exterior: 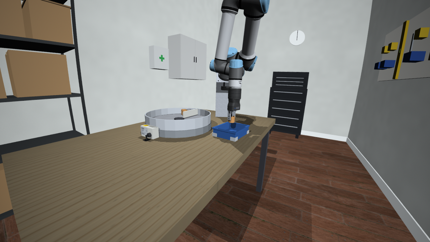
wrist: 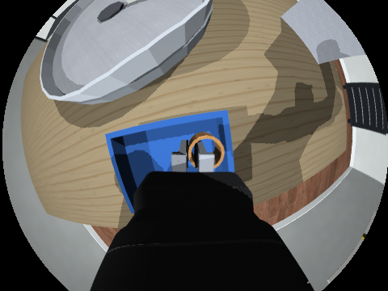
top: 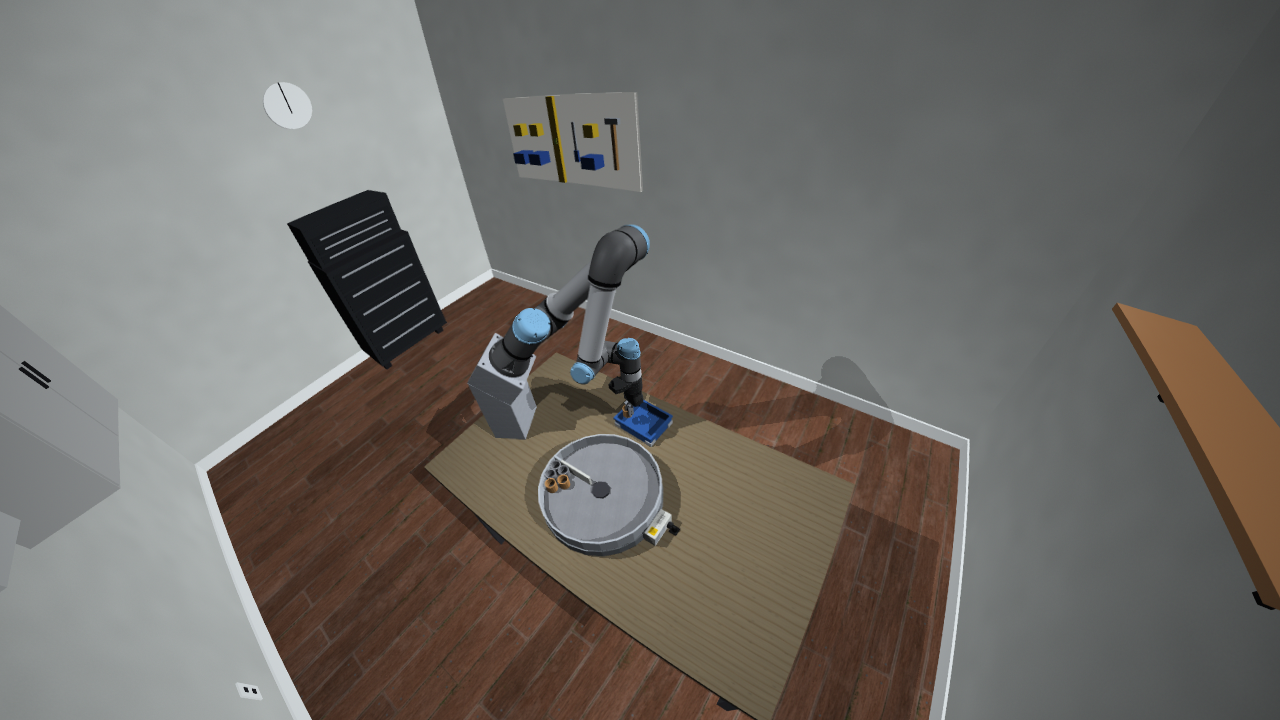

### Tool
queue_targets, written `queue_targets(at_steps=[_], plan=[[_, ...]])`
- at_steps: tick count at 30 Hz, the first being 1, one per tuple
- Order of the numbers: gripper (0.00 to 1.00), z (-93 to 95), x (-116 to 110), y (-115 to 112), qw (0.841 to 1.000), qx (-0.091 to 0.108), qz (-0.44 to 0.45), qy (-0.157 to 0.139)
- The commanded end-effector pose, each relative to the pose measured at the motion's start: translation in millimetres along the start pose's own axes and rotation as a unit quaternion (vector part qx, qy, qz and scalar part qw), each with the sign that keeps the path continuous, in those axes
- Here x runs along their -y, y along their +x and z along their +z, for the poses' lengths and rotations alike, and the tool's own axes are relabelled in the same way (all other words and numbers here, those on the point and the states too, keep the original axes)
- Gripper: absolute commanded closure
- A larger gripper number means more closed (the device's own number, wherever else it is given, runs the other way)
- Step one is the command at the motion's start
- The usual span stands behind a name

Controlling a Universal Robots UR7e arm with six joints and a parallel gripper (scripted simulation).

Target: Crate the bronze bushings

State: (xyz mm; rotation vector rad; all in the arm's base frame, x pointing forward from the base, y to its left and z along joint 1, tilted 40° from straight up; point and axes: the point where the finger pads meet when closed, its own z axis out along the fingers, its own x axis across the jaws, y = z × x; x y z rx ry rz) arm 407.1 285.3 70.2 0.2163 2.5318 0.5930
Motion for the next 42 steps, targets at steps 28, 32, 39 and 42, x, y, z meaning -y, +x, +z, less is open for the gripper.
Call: queue_targets(at_steps=[28,32,39,42], plan=[[1.0,16.6,0,0,1.0,0.001,0.0,0.0],[1.0,16.6,0,0,1.0,0.001,0.0,0.0],[1.0,25.1,0,-1,1.0,0.001,0.0,0.0],[1.0,25.1,0,-1,1.0,0.001,0.0,0.0]])
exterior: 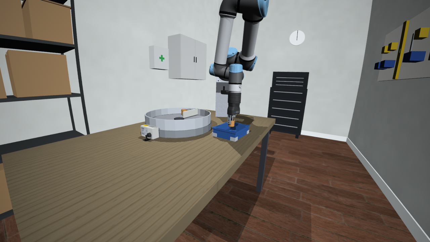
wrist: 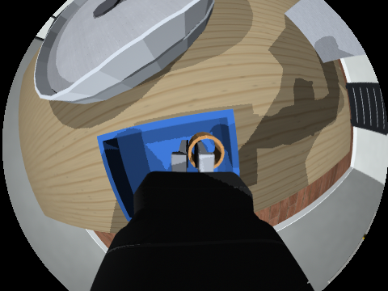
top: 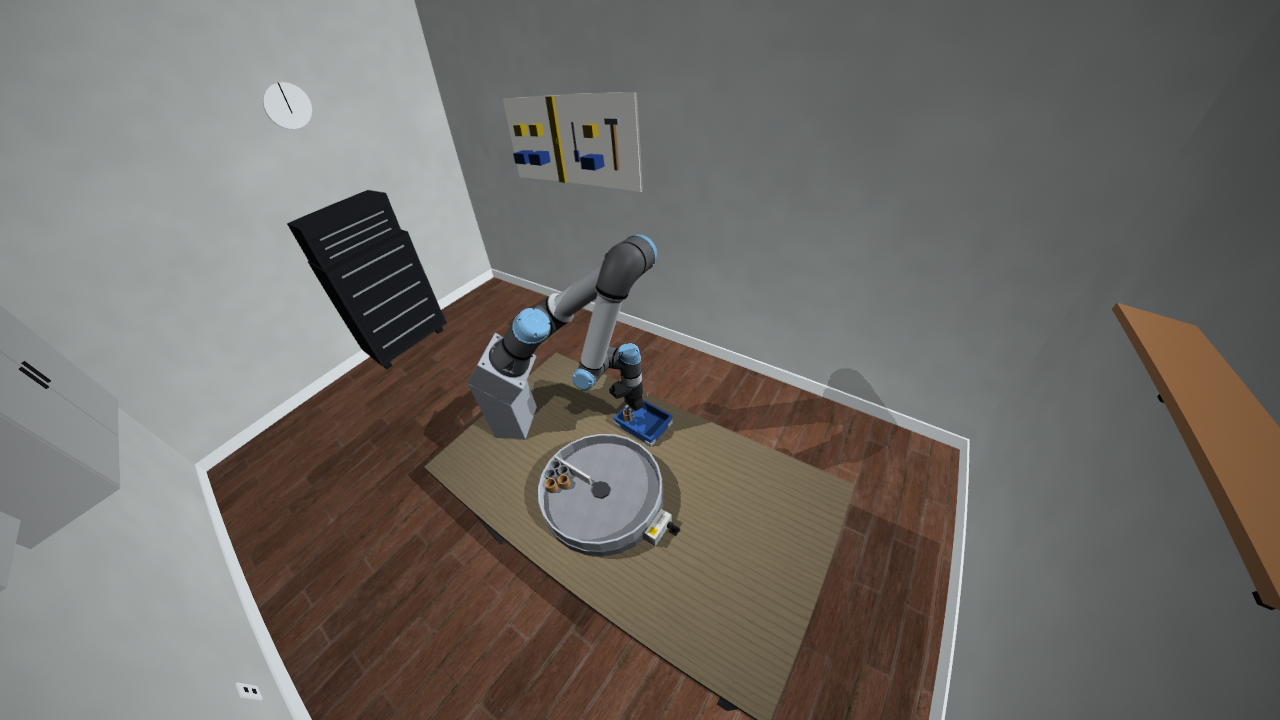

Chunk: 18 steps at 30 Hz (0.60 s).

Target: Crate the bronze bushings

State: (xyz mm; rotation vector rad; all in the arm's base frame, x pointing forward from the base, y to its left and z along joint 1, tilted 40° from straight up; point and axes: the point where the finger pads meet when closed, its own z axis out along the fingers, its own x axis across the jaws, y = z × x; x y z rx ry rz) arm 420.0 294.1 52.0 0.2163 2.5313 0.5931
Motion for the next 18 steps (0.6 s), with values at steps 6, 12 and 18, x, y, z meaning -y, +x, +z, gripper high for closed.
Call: queue_targets(at_steps=[6,12,18], plan=[[1.0,1.1,-0.3,-0.3,1.0,0.001,0.0,0.0],[1.0,6.2,-0.4,-0.3,1.0,0.001,0.0,0.0],[1.0,9.6,-0.4,-0.4,1.0,0.001,0.0,0.0]])
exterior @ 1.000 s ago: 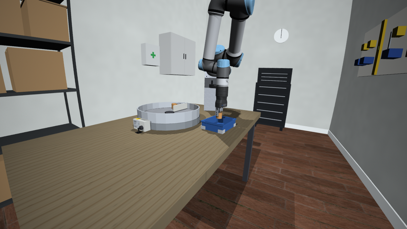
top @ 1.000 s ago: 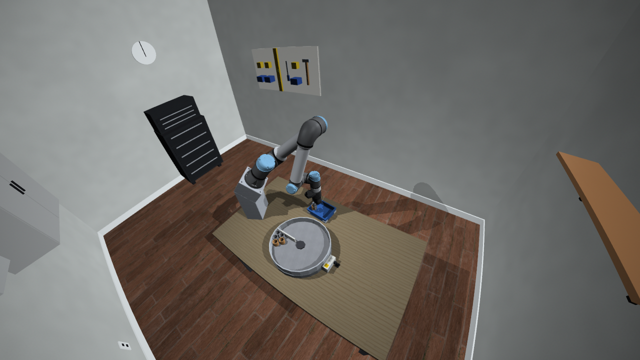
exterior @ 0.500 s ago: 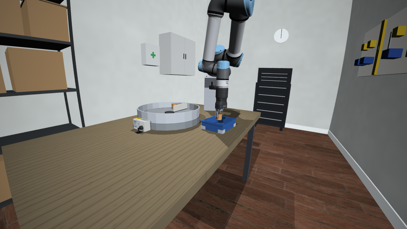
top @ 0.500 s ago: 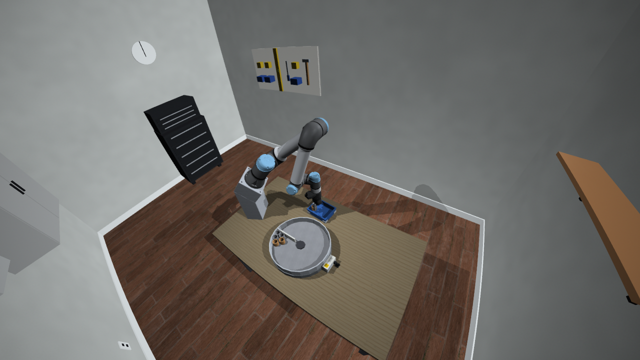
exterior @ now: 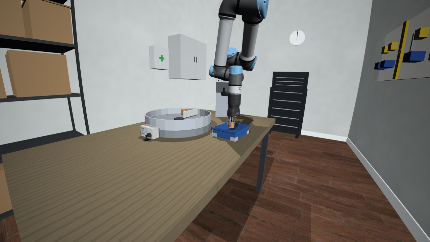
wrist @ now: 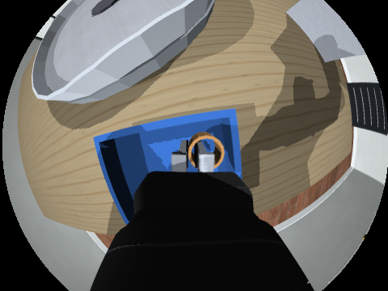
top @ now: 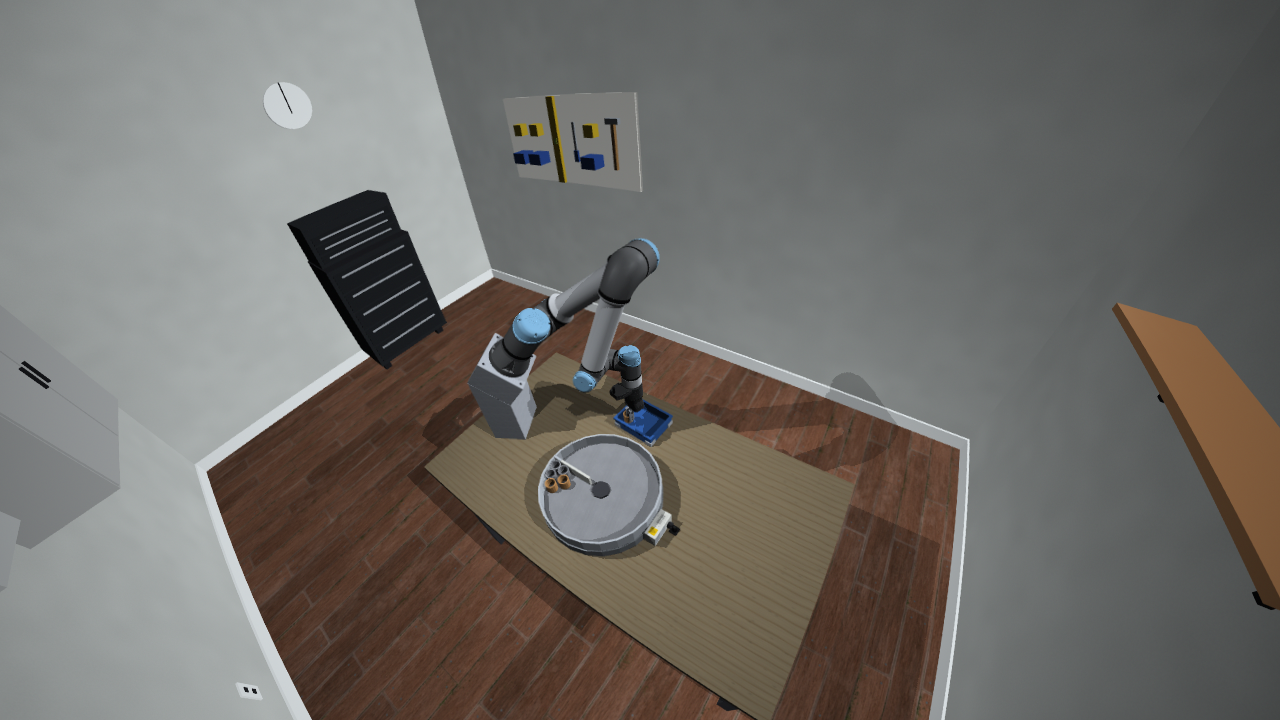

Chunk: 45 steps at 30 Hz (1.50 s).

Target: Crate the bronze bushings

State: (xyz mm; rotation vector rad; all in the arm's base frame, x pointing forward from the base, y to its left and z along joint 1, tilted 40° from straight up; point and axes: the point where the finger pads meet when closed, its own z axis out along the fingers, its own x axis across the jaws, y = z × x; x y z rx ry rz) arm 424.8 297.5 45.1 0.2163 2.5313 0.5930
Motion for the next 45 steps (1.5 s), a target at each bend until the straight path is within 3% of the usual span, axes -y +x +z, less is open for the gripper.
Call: queue_targets(at_steps=[1,45], plan=[[1.0,0.5,0,0,1.0,0.001,0.0,0.0],[1.0,19.2,0,0,1.0,0.001,0.0,-0.001]])
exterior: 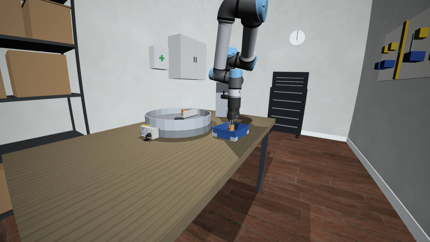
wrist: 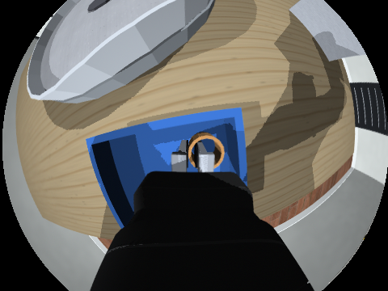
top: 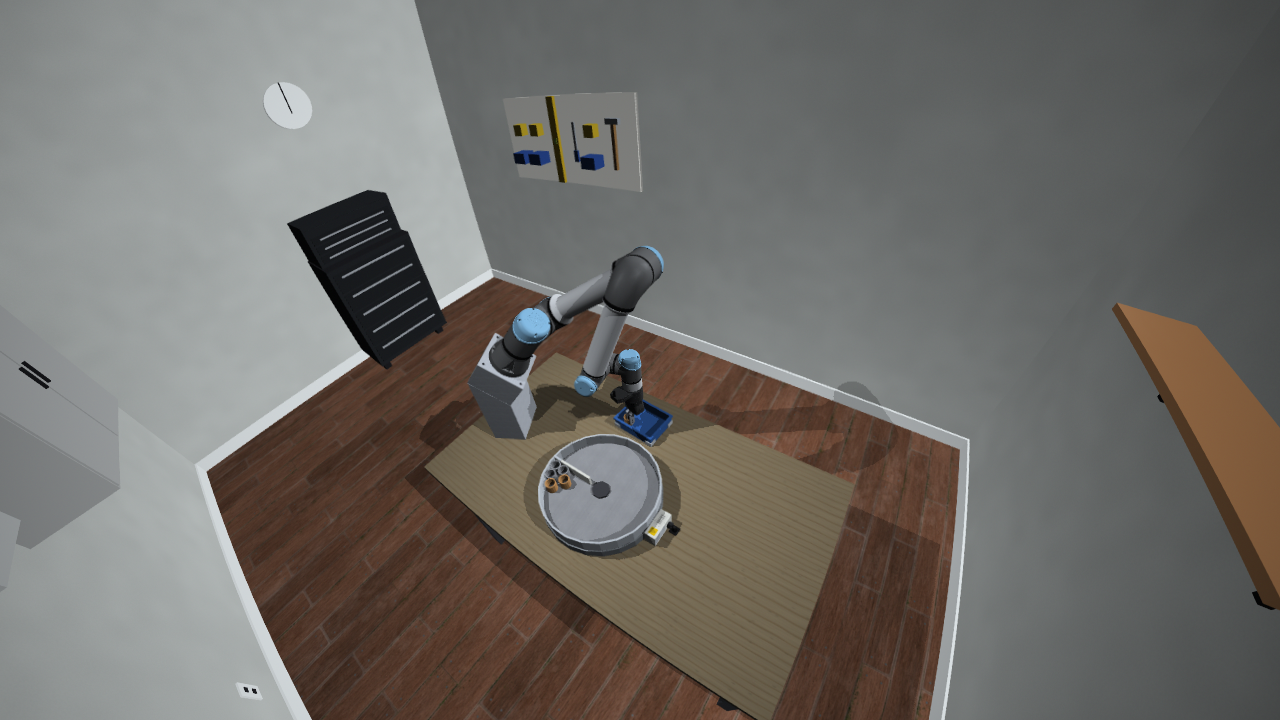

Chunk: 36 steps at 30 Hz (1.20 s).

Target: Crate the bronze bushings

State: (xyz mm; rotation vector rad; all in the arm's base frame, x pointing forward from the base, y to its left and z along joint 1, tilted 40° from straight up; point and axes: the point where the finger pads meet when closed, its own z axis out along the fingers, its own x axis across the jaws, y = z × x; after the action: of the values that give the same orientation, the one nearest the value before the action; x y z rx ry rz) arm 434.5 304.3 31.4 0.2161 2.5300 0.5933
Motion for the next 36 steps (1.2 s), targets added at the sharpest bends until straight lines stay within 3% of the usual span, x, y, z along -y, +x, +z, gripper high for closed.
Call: queue_targets(at_steps=[1,14,15,36], plan=[[1.0,1.8,-0.2,-0.2,1.0,0.001,0.0,0.0],[1.0,2.4,-0.2,-0.2,1.0,0.001,0.0,0.0],[0.53,2.4,-0.2,-0.2,1.0,0.001,0.0,0.0],[0.53,2.4,-0.2,-0.2,1.0,0.001,0.0,0.0]])
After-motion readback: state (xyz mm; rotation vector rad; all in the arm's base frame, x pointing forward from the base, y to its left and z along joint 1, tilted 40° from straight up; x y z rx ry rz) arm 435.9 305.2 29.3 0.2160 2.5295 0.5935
